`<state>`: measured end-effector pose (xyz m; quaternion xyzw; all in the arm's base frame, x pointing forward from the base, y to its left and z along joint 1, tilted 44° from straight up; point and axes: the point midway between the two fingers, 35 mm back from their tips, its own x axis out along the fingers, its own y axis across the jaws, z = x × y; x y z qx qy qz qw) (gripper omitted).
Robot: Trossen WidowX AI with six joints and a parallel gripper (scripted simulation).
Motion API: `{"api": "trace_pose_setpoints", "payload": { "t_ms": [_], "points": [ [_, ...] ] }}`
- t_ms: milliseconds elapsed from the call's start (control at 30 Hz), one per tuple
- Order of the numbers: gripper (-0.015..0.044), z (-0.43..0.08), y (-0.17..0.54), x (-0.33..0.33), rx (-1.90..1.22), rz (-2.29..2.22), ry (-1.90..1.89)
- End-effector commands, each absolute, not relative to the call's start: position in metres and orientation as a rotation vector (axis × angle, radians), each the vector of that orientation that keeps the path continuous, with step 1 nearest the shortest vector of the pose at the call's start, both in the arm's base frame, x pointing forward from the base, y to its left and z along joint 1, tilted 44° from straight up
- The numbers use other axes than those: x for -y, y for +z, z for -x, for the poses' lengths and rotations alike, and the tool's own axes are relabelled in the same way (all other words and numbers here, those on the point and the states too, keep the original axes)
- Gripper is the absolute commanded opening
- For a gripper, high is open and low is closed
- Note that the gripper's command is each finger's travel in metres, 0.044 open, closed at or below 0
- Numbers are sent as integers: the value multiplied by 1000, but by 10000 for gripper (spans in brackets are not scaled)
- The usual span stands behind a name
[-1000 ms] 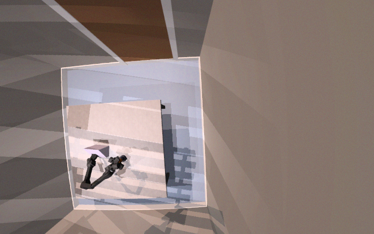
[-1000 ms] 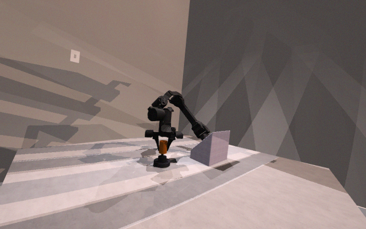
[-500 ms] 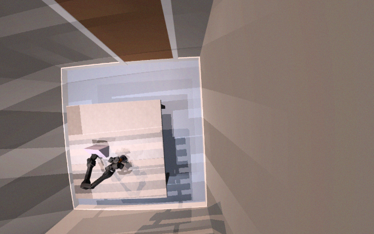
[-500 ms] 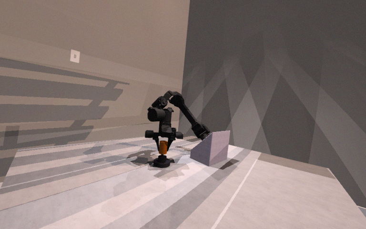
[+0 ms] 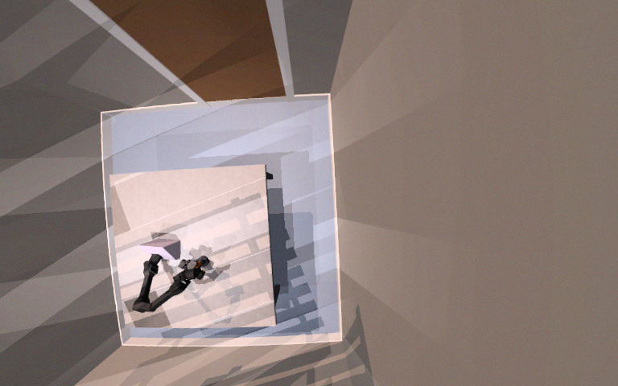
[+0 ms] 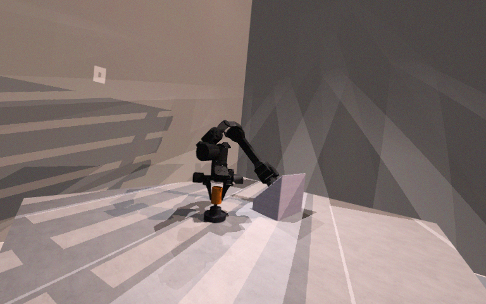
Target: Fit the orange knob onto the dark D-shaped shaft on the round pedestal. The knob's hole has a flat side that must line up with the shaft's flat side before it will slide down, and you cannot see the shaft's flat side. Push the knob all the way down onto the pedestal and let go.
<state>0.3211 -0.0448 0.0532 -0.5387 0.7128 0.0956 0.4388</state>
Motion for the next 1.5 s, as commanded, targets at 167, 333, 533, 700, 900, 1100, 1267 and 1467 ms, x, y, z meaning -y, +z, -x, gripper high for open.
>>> {"api": "trace_pose_setpoints", "payload": {
  "t_ms": [167, 333, 533, 700, 900, 1100, 1267, 1467],
  "points": [
    [0, -322, 53, 45, -1783, 1483, 427],
    [0, -321, 52, 46, -1783, 1485, 429],
    [0, -322, 51, 47, -1783, 1485, 429],
    [0, -322, 51, 47, -1783, 1485, 429],
    [0, -322, 51, 47, -1783, 1485, 429],
    [0, -322, 55, 44, -1783, 1485, 430],
    [0, -322, 55, 44, -1784, 1570, 549],
    [0, -321, 52, 46, -1782, 1627, 632]
  ]
}}
